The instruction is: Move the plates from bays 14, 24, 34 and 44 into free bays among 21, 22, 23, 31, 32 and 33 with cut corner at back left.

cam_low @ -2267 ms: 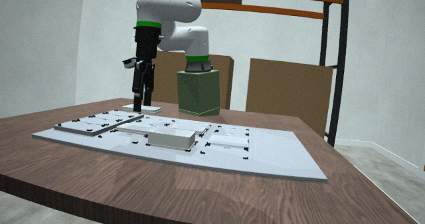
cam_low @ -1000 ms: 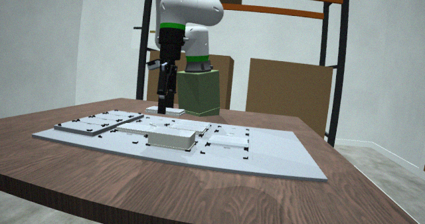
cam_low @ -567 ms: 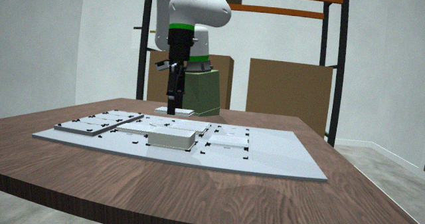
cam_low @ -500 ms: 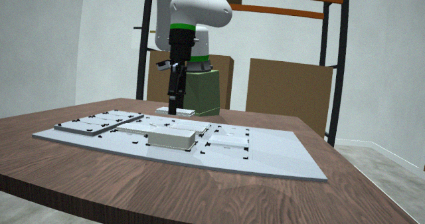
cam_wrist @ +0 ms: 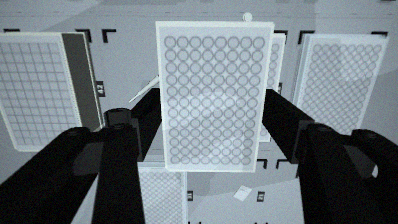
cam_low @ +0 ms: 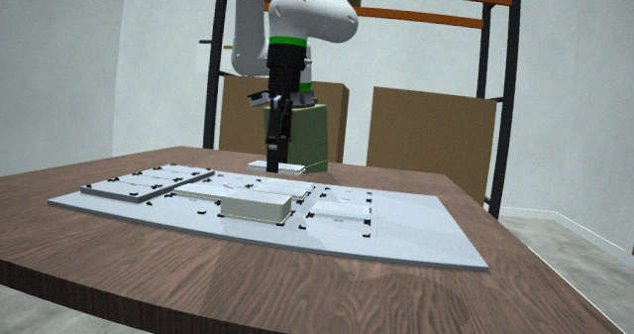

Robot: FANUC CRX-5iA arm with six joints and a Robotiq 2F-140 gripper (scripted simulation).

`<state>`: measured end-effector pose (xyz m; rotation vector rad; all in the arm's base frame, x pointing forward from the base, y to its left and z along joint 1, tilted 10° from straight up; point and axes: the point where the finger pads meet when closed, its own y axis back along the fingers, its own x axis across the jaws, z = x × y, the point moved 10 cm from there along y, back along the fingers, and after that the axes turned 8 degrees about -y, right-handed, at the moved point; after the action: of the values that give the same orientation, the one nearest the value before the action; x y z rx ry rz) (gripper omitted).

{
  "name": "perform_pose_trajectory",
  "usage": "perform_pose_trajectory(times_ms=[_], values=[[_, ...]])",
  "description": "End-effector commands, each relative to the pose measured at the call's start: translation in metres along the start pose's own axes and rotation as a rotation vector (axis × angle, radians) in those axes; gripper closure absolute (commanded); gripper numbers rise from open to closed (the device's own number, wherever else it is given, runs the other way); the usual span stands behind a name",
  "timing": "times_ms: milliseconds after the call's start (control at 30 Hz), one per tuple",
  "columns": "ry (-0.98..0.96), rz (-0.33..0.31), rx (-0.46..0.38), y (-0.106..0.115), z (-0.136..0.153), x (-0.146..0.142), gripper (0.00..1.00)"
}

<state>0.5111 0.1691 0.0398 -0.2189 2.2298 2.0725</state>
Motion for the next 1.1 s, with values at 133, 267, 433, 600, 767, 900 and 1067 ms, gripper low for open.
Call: perform_pose_trajectory(times_ms=[133,267,433,600,767,900,1067], values=[[0.000,-0.002,0.000,0.001,0.016,0.005,0.90],[0.000,-0.002,0.000,0.001,0.026,0.009,0.90],[0.000,-0.002,0.000,0.001,0.039,0.014,0.90],[0.000,-0.002,0.000,0.001,0.046,0.017,0.90],[0.000,-0.002,0.000,0.001,0.059,0.021,0.90],[0.000,-0.002,0.000,0.001,0.069,0.025,0.90],[0.000,-0.002,0.000,0.001,0.082,0.029,0.90]])
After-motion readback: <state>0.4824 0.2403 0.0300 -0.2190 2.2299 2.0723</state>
